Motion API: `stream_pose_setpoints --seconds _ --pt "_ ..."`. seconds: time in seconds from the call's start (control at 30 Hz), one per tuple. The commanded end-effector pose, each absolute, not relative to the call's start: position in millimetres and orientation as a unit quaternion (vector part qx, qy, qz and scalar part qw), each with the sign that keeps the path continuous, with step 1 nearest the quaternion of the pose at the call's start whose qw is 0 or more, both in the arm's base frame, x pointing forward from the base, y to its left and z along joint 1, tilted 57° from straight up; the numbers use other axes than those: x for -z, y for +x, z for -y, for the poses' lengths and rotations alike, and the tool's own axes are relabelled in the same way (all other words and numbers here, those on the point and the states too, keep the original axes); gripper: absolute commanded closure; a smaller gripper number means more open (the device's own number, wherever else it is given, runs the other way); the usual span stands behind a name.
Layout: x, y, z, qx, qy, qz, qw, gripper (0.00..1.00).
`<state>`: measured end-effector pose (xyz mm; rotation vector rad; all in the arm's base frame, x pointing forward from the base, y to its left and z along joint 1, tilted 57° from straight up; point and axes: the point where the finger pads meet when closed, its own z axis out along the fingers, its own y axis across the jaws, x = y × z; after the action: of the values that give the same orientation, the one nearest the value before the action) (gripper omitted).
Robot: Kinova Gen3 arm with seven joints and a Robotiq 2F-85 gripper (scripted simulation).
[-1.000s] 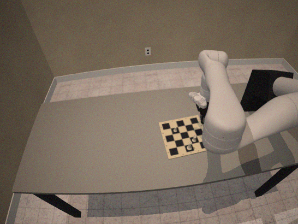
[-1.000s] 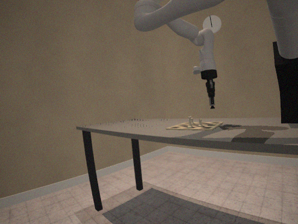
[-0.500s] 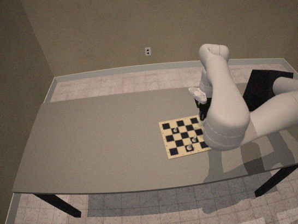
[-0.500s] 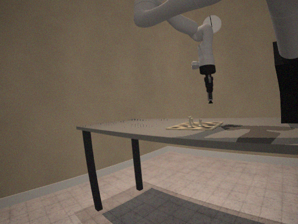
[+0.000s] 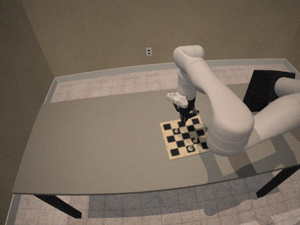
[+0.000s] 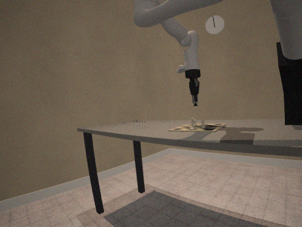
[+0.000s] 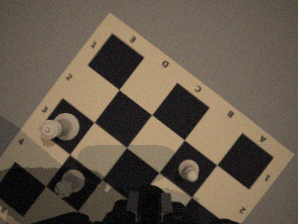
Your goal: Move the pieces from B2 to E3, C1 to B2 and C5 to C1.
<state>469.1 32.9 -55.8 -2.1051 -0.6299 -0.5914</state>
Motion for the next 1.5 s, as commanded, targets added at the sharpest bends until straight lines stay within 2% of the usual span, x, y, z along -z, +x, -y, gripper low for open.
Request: stream_pose_setpoints --seconds 0.0,0.17,0.83,1.47 --pt "43 506 -32 0.259 -0.825 0.296 0.405 1.0" --pt "36 527 -31 0.271 -0.816 0.321 0.397 1.0" --pt "38 527 -34 0.271 -0.816 0.321 0.397 1.0" --pt "74 540 -90 0.271 -0.816 0.321 0.397 1.0"
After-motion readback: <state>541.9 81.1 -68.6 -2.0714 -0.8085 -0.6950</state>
